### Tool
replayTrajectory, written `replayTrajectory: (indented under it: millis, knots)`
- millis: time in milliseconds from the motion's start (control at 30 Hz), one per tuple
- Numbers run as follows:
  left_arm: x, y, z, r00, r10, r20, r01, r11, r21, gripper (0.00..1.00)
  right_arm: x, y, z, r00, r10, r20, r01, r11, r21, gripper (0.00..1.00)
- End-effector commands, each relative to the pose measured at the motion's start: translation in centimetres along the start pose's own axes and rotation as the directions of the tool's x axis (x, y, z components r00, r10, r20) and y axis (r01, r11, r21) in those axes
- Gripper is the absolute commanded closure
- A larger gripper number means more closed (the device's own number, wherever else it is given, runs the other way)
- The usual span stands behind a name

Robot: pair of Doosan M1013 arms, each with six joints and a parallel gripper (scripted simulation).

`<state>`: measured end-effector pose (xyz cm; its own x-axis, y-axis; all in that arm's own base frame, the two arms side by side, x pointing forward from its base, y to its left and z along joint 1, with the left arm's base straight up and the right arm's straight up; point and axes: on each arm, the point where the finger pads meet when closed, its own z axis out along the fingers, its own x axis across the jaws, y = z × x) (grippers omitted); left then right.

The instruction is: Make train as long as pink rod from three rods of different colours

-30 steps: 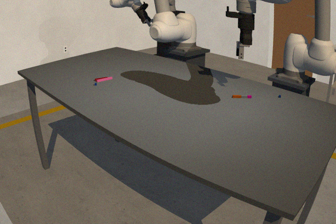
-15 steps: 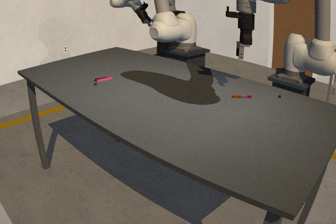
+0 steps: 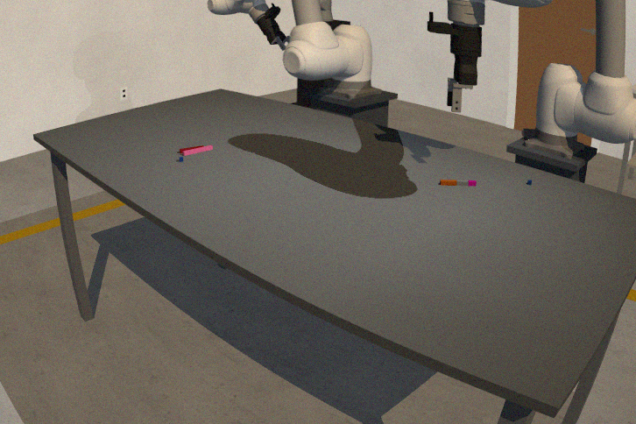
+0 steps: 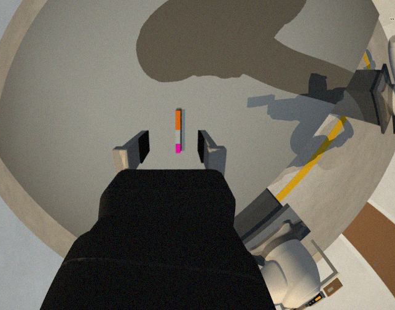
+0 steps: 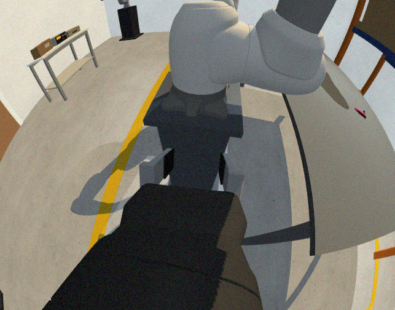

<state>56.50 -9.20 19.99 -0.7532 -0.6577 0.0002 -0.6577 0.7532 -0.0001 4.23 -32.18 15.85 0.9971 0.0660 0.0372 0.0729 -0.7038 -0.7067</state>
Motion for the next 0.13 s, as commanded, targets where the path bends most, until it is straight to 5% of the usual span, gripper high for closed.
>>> replayTrajectory:
  millis: [0,100]
  knots:
    - [-0.03,-0.02,-0.07,1.000,0.000,0.001,0.000,1.000,0.001,0.00,0.01,-0.01,-0.04,1.000,0.000,0.000,0.000,1.000,-0.001,0.00]
    - [-0.03,-0.02,-0.07,1.000,0.000,0.001,0.000,1.000,0.001,0.00,0.01,-0.01,-0.04,1.000,0.000,0.000,0.000,1.000,-0.001,0.00]
